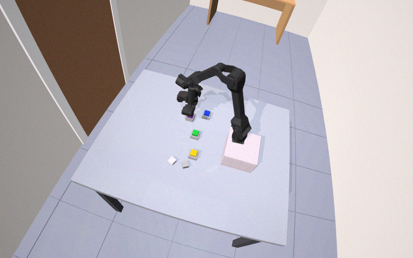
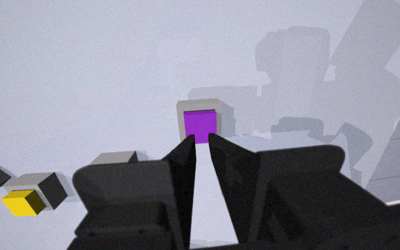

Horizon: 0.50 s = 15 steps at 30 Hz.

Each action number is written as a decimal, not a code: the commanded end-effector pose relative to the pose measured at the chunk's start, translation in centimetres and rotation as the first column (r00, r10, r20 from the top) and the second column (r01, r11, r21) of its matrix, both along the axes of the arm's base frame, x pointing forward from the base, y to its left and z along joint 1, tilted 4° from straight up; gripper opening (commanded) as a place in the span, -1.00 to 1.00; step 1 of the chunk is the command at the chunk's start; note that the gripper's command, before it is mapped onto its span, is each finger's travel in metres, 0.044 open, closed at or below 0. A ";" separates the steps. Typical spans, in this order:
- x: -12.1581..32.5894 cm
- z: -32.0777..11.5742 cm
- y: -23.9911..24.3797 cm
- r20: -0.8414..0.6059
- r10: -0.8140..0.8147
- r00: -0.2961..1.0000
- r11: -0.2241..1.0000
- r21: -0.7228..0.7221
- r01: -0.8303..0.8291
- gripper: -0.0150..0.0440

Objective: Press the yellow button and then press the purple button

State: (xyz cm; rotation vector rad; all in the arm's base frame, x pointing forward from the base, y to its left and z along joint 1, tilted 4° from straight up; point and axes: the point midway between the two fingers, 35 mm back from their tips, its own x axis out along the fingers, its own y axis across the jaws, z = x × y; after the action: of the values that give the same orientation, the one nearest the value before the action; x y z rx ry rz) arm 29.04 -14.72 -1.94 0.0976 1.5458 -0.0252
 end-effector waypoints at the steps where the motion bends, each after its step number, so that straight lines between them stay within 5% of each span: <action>1: 0.7 0.6 1.8 0.000 0.010 1.000 1.000 0.007 -0.010 -0.07; 11: 2.9 4.1 16.2 0.009 0.051 0.999 0.998 0.042 -0.051 0.82; 15: 2.1 5.4 21.7 0.003 0.036 0.999 0.999 0.039 -0.036 0.86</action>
State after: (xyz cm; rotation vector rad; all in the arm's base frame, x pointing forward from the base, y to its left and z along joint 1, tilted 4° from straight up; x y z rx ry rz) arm 31.67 3.94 2.55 0.0953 1.5481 0.0413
